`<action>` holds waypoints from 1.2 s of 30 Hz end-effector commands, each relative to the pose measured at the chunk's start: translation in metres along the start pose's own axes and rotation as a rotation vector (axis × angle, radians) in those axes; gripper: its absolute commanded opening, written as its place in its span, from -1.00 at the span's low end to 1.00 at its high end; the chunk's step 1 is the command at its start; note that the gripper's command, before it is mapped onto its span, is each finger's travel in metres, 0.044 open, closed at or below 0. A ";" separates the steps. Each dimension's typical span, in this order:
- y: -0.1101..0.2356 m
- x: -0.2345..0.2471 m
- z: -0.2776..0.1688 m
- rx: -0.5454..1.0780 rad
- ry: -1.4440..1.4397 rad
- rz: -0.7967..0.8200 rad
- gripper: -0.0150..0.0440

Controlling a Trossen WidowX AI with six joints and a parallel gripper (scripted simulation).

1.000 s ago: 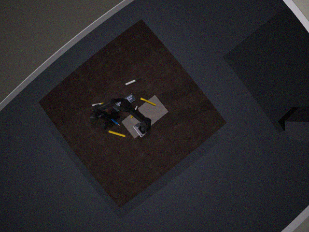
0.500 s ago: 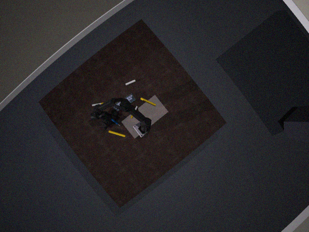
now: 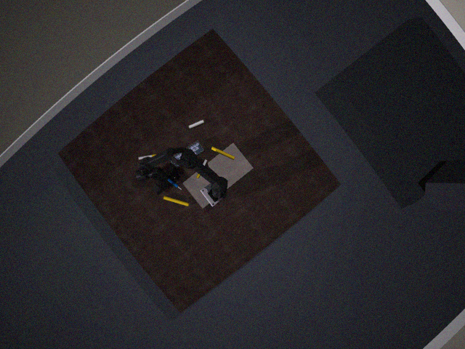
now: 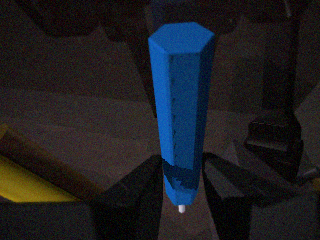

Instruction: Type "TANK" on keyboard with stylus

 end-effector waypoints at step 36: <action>0.043 0.005 0.023 -0.587 0.097 0.299 -0.49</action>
Point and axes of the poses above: the point midway between the two fingers, 35 mm back from their tips, its own y axis back along the fingers, its own x axis across the jaws, z = x × y, the point moved 2 cm from there along y, back along the fingers, and after that the axes turned 15 degrees about -y, right-handed, at the moved point
